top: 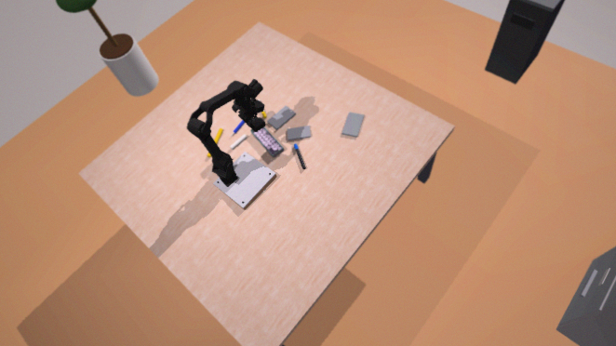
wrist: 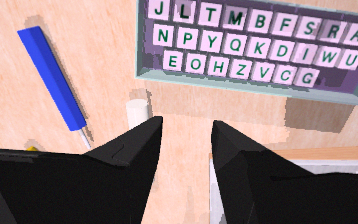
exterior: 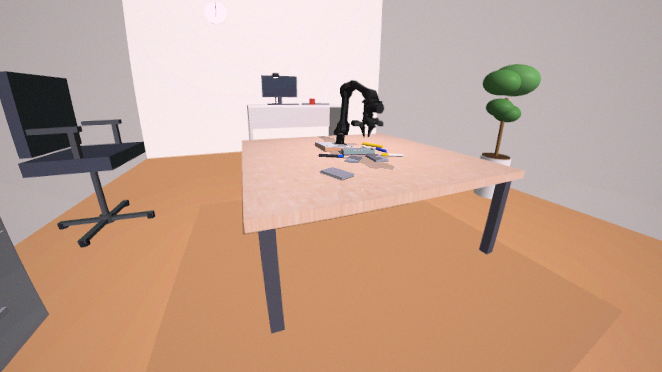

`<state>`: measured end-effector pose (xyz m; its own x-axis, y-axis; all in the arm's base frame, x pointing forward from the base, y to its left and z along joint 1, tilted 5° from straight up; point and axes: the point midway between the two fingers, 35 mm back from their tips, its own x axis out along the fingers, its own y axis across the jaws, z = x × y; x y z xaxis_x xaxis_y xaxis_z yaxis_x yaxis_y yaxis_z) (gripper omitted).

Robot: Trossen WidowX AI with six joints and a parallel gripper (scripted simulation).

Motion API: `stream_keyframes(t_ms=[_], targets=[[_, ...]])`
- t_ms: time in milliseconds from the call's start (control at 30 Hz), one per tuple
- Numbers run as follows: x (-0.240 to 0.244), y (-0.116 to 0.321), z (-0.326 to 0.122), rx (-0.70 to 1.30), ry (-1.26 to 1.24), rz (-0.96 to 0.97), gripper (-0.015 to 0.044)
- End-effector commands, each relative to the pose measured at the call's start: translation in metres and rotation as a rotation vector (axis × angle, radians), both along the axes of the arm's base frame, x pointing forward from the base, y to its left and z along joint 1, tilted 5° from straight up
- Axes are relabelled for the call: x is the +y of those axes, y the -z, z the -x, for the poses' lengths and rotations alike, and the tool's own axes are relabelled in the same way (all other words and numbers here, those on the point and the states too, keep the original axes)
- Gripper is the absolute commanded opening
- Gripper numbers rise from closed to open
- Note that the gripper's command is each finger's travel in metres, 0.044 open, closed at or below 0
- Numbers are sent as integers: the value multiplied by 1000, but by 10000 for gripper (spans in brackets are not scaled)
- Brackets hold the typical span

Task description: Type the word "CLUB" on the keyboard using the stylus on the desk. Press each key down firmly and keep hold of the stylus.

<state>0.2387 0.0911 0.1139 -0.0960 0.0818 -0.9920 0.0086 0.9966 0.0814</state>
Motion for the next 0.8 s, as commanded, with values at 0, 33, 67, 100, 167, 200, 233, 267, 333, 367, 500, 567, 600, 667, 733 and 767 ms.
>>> stream_keyframes(t_ms=[0,33,67,100,167,200,233,267,333,367,500,567,600,667,733,767], targets=[[39,9,1,129,-113,-6,150],[50,12,2,168,-143,-3,150],[61,15,4,204,-172,2,150],[72,19,6,241,-200,8,150],[94,27,12,318,-256,21,150],[105,31,16,357,-283,28,150],[113,35,20,388,-304,35,150],[118,37,22,407,-317,39,150],[118,38,22,413,-321,40,150],[117,38,20,413,-321,41,150],[117,39,20,413,-321,41,150],[117,41,20,413,-321,41,150],[118,42,20,413,-321,41,150],[118,44,20,413,-321,41,150],[119,45,20,413,-321,40,150],[119,46,20,413,-321,40,150]])
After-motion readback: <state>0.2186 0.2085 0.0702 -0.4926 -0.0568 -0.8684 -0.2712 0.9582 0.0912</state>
